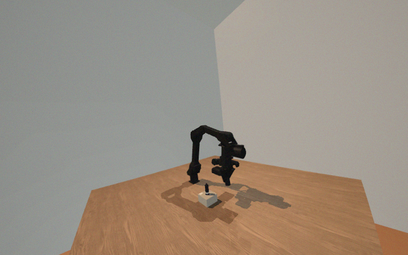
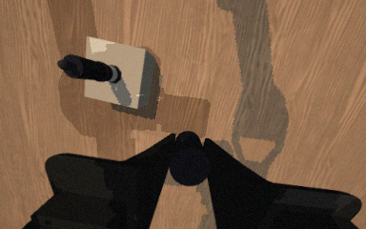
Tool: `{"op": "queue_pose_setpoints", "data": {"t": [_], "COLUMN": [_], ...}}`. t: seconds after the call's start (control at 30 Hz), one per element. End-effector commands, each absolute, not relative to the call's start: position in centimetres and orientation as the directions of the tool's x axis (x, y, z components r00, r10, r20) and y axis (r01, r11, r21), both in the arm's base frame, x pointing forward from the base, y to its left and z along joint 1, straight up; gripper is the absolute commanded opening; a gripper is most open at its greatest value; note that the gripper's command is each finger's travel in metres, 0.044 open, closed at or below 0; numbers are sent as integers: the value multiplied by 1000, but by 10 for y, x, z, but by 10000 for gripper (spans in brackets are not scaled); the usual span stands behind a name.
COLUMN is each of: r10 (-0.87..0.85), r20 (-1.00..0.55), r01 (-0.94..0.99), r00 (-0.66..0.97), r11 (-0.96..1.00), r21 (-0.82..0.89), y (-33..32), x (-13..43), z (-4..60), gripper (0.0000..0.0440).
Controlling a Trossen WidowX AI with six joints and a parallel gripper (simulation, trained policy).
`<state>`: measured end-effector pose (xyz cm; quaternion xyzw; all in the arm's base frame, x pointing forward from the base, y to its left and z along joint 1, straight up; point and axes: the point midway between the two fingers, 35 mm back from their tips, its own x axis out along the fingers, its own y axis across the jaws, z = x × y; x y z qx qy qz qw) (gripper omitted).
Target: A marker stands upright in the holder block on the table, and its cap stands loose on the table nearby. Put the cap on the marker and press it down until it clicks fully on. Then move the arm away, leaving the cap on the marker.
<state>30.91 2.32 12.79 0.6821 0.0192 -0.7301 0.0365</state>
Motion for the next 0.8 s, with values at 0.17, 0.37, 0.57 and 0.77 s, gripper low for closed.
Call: {"op": "queue_pose_setpoints", "data": {"t": [0.17,0.37,0.57,0.77], "r10": [-14,-6,1,10], "r20": [-998,-997,-996,-995], "r01": [14,-44,-119,-197], "r00": [-60,-78,-94,-104], "r11": [-1000,-999,-993,-980], "r21": [13,10,10,11], "y": [2,-14,-35,-55], "x": [301,288,276,265], "z": [155,167,175,180], "gripper": [13,5,0,0]}}
